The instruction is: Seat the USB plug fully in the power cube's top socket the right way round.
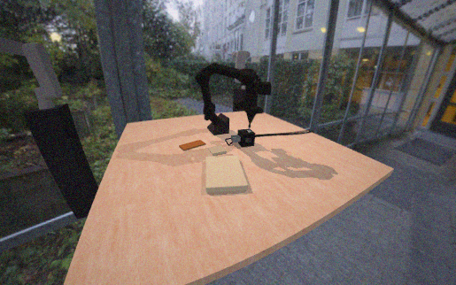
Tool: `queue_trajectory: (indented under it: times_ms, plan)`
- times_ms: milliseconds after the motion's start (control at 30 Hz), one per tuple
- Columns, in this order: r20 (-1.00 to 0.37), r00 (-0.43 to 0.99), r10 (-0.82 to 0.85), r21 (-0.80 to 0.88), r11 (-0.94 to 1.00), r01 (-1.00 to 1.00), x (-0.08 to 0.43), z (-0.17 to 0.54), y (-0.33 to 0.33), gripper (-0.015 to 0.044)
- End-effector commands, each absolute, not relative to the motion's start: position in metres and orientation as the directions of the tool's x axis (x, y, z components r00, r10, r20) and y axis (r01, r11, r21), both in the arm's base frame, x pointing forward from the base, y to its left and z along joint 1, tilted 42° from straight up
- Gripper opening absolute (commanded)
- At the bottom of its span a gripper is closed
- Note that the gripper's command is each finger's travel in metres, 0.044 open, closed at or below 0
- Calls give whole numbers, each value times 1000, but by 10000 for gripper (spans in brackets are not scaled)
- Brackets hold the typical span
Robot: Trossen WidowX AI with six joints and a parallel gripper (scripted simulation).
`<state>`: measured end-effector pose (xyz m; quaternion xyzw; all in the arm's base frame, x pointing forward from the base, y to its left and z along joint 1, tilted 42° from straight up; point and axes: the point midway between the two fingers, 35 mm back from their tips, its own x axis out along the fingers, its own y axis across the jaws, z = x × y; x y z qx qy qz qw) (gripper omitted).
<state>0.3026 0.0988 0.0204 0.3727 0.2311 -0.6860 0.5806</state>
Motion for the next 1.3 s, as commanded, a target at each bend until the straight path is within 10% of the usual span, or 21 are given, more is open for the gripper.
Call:
queue_trajectory:
  times_ms: [0,1267]
  plan:
    - [-782,-52,-622,109,-219,970,301,19,98,0]
    - [-794,-46,-606,117,-228,967,301,14,97,0]
